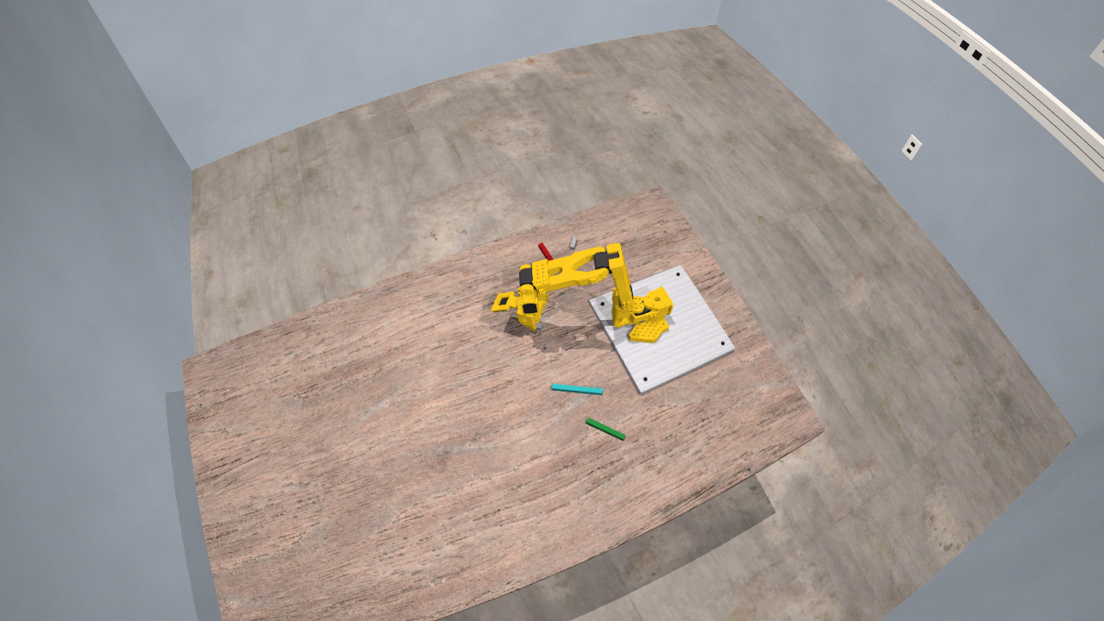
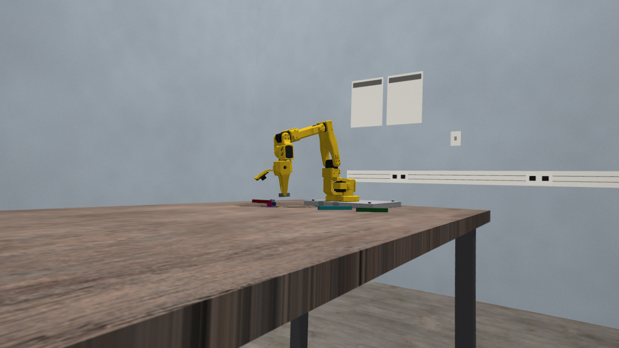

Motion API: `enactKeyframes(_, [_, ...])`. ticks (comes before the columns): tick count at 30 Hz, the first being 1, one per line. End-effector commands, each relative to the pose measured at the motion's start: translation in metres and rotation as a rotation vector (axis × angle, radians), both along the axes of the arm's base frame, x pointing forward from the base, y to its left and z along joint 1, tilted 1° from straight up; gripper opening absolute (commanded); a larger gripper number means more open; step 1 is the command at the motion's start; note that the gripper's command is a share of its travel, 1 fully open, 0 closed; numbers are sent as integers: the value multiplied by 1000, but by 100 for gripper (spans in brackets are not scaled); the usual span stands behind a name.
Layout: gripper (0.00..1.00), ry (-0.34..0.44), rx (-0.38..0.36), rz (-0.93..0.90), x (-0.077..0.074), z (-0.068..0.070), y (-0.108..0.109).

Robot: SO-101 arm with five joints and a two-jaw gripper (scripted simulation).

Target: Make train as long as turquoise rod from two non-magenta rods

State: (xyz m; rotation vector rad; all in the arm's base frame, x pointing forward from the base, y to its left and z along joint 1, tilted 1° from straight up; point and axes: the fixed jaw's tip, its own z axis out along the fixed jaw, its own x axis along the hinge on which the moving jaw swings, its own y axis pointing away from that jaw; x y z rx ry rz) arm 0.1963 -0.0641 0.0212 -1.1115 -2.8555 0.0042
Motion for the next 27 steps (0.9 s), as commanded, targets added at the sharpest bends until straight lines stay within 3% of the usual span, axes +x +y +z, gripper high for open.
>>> enactKeyframes(1, [0,-41,-20,-58,-2,0,20])
enactKeyframes(13, [0,-39,-28,-129,-11,-4,46])
enactKeyframes(23, [0,-38,-29,-138,-12,-5,49])
enactKeyframes(24, [0,-73,-31,-139,-9,1,49])
enactKeyframes(27, [0,-73,-31,-139,-9,1,49])
